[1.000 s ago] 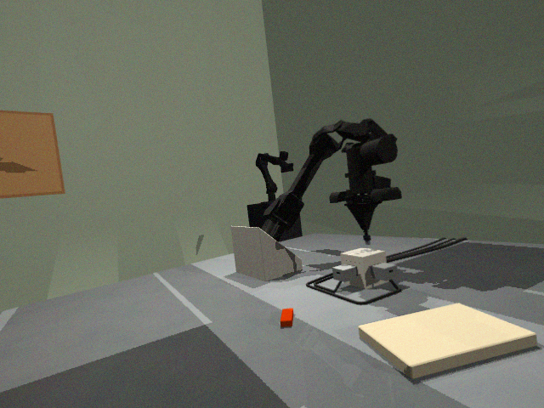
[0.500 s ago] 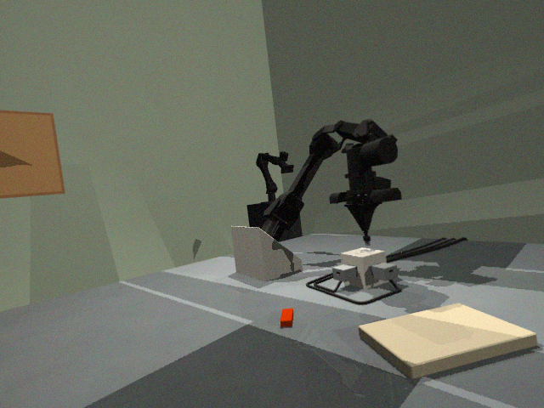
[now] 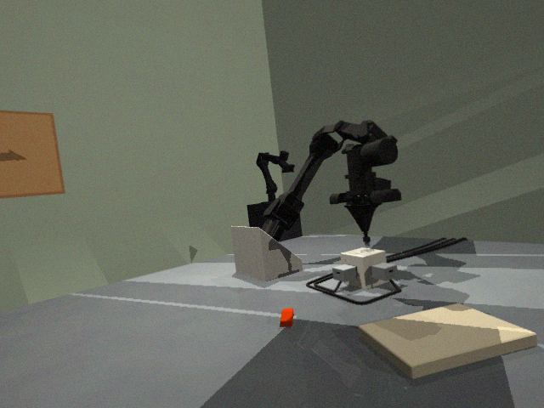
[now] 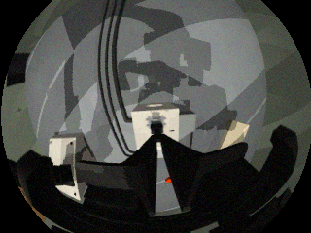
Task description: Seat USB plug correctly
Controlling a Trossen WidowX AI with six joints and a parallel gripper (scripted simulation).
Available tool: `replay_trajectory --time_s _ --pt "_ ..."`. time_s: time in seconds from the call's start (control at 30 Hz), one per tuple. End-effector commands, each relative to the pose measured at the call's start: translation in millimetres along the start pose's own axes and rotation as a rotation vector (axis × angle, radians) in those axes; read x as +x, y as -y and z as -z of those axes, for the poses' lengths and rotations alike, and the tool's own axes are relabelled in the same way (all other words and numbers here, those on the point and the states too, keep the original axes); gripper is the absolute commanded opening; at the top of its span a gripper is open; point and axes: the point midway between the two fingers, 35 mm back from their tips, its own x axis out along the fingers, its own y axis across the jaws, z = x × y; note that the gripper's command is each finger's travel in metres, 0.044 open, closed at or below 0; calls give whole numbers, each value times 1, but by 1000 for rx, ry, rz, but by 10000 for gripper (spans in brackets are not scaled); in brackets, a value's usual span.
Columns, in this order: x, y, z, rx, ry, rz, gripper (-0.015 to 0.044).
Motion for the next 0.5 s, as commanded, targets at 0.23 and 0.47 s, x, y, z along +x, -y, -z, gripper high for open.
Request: replay_trajectory --time_s 0.23,0.47 --pt "2 1 1 9 -7 0 0" --pt "2 1 2 12 -9 0 0"
